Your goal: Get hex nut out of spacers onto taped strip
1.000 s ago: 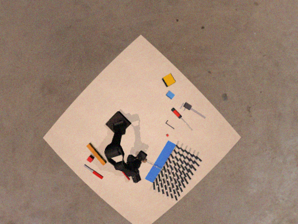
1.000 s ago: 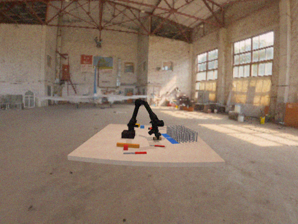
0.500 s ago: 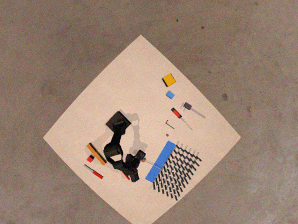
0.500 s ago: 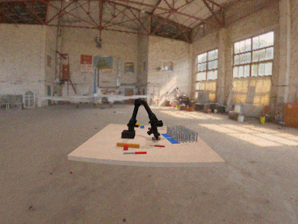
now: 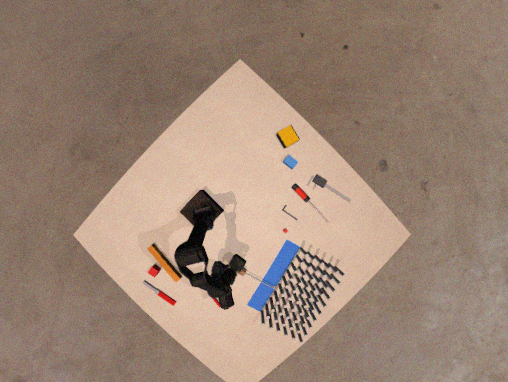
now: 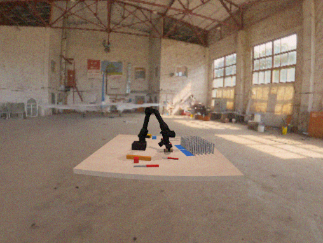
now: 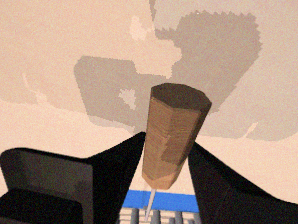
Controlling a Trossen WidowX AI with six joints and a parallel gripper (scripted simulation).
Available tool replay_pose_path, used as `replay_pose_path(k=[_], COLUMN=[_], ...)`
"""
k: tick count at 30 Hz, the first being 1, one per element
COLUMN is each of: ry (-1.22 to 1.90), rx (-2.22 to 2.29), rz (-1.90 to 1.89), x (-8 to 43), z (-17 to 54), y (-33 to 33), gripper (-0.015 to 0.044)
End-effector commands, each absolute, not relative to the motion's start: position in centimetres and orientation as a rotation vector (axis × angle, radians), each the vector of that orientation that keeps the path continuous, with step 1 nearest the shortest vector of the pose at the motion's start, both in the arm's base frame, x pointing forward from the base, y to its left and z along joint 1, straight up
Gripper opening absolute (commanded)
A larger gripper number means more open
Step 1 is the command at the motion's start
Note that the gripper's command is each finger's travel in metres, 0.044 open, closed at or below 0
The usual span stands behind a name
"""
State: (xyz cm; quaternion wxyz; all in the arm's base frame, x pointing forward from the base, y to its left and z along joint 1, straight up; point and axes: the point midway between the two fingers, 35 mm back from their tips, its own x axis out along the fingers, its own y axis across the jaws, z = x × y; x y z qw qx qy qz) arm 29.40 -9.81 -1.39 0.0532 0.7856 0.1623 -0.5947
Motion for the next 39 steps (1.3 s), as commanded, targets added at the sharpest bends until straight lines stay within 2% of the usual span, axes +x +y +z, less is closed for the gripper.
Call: replay_pose_path(k=[1,28,39], ry=[0.498,0.494,0.496], rx=[2.389,2.392,2.386], rz=[-1.804,-1.803,-1.806], x=[29.1,29.6,25.4], z=[-1.3,0.8,1.3], y=[-9.8,-9.9,-10.9], gripper=[0.0000,0.0000,0.0000])
